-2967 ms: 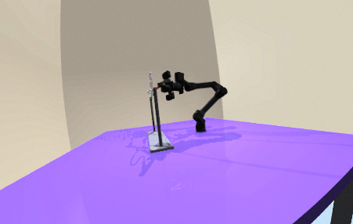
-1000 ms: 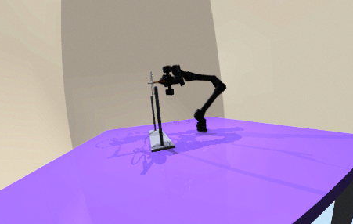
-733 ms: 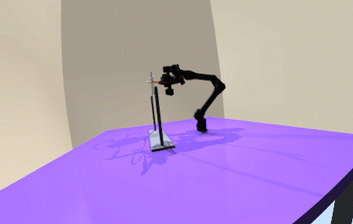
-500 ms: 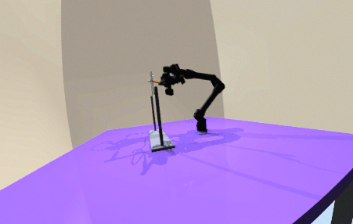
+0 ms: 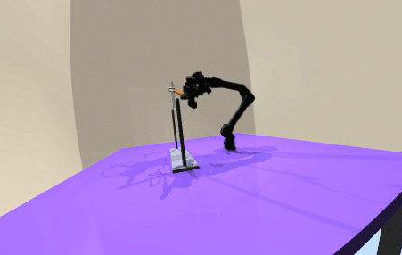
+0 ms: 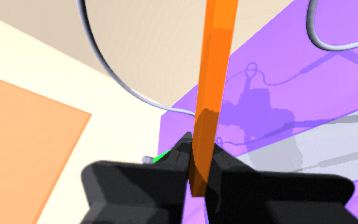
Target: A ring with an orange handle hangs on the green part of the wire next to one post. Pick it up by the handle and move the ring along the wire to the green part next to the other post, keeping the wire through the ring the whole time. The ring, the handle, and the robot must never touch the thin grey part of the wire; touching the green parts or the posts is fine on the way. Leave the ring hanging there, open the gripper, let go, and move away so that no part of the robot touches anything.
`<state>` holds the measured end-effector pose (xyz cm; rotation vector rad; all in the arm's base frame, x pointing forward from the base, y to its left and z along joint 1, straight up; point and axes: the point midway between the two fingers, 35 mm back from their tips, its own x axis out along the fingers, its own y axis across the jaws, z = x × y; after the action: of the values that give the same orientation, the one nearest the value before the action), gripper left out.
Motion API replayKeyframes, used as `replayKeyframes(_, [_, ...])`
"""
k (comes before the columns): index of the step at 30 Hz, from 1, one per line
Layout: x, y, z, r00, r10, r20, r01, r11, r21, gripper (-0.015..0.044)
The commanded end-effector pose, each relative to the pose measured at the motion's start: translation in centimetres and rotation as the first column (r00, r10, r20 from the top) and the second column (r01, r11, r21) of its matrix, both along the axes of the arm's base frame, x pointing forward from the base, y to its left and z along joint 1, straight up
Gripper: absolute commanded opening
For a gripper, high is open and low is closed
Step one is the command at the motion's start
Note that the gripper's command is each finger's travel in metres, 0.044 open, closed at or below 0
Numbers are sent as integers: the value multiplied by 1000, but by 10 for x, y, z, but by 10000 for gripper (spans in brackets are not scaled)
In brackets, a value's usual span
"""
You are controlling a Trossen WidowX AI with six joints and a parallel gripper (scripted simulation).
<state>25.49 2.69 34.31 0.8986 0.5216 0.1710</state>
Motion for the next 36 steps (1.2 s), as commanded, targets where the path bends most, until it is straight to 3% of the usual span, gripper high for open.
replayKeyframes(1, [0, -1, 0, 1000, -1, 3, 1, 998, -57, -150])
replayKeyframes(36, [0, -19, -13, 1000, -25, 3, 23, 835, -549, -150])
